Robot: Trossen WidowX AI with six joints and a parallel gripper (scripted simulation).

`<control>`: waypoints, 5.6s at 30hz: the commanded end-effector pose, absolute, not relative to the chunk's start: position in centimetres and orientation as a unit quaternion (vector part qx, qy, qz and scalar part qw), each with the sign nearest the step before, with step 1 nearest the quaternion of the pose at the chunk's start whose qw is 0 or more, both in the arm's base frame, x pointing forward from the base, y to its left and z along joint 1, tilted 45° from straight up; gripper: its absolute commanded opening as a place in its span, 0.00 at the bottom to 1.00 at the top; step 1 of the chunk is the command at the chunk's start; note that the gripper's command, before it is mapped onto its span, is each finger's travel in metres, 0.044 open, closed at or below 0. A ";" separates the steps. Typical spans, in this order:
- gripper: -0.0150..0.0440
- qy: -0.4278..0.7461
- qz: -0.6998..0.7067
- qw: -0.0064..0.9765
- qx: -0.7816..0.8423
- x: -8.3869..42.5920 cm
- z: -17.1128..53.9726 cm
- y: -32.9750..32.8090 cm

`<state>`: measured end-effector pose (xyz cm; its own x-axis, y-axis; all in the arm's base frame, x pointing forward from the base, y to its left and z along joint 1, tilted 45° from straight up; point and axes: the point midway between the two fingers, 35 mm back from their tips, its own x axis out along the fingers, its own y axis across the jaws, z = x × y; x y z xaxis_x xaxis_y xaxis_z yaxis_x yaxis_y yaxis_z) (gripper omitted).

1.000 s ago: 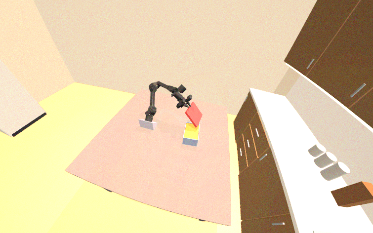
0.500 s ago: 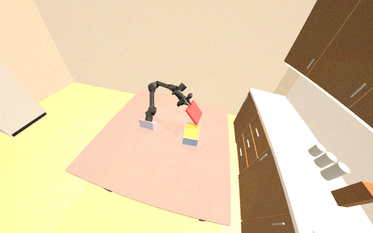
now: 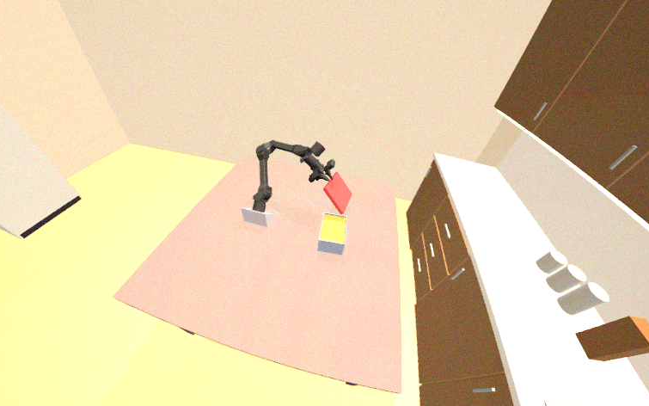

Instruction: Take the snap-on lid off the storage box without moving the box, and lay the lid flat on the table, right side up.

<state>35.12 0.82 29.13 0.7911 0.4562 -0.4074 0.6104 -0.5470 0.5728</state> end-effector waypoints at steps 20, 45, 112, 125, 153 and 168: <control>0.25 0.296 -0.100 0.370 0.875 34.6 33.1 3.8; 0.25 0.295 -0.099 0.369 0.876 34.2 36.1 6.9; 0.25 0.295 -0.097 0.368 0.876 34.4 31.8 10.6; 0.25 0.295 -0.097 0.368 0.877 34.5 31.1 11.4; 0.25 0.295 -0.097 0.367 0.877 34.6 29.6 12.9; 0.25 0.295 -0.096 0.367 0.877 34.7 28.8 13.8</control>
